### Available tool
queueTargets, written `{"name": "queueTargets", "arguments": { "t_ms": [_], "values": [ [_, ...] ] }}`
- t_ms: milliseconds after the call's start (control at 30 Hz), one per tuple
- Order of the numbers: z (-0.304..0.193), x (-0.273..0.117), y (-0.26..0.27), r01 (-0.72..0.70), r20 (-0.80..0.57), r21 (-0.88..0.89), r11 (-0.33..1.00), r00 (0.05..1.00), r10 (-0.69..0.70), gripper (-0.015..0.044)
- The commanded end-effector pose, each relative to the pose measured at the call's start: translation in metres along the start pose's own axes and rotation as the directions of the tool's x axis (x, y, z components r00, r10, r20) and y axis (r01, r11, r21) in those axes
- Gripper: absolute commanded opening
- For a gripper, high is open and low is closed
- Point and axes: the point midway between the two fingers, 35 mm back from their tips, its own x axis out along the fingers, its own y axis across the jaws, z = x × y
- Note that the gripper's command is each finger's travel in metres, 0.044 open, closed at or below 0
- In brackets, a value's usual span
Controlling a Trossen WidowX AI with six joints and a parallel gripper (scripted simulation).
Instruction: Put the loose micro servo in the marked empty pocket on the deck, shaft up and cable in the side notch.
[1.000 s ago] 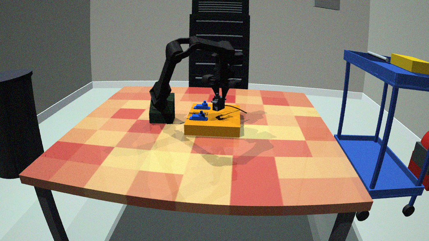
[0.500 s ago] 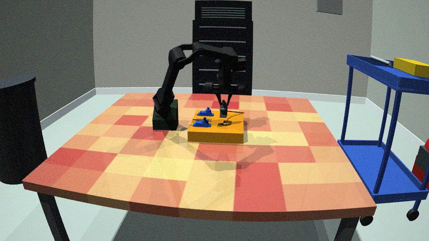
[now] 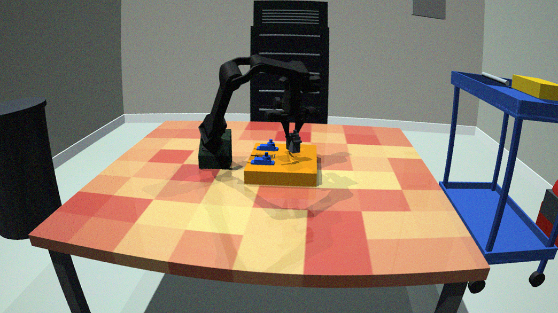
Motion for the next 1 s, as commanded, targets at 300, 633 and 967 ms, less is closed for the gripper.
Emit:
{"name": "queueTargets", "arguments": {
  "t_ms": [300, 633, 967],
  "values": [
    [-0.0004, -0.0007, 0.0002, -0.001, -0.005, -0.443, 0.896, 1.0, -0.002, 0.0],
    [-0.0004, -0.0007, 0.0002, -0.003, -0.005, -0.722, 0.692, 1.0, -0.001, 0.0],
    [-0.0004, -0.0007, 0.0002, -0.004, -0.005, -0.892, 0.452, 1.0, -0.001, 0.0]
  ]
}}
